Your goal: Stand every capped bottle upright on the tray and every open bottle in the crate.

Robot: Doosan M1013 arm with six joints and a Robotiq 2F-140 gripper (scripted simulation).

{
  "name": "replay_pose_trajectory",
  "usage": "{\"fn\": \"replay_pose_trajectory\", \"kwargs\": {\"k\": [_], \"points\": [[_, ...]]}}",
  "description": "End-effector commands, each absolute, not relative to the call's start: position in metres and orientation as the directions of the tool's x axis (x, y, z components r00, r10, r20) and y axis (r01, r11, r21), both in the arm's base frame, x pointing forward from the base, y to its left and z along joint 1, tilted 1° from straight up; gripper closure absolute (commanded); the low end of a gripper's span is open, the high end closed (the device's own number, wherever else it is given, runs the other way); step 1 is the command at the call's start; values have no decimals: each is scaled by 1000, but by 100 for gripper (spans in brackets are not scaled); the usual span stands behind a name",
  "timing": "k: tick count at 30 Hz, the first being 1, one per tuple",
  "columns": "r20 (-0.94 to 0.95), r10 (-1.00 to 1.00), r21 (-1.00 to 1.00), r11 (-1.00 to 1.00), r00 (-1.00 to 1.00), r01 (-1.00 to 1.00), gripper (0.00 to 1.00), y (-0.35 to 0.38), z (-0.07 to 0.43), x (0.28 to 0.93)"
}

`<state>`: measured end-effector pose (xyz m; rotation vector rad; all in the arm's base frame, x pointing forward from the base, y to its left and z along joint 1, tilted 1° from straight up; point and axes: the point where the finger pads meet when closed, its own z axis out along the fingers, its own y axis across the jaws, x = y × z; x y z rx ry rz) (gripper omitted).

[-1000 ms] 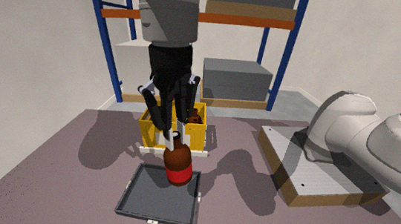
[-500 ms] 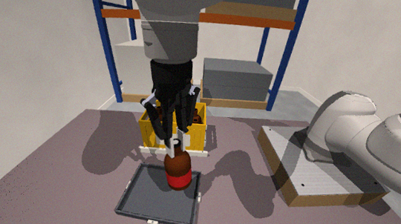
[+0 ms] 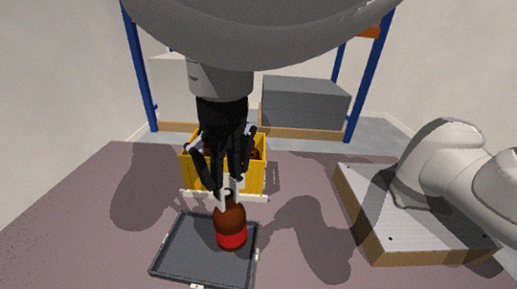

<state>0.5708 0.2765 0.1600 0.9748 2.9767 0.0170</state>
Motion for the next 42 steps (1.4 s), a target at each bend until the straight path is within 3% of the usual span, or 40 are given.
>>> {"fn": "replay_pose_trajectory", "kwargs": {"k": [1, 42], "points": [[-5, 592, 13, 806, -806, 591, 100, 276, 154, 571], [-5, 592, 14, 806, -806, 591, 100, 277, 100, 572]]}}
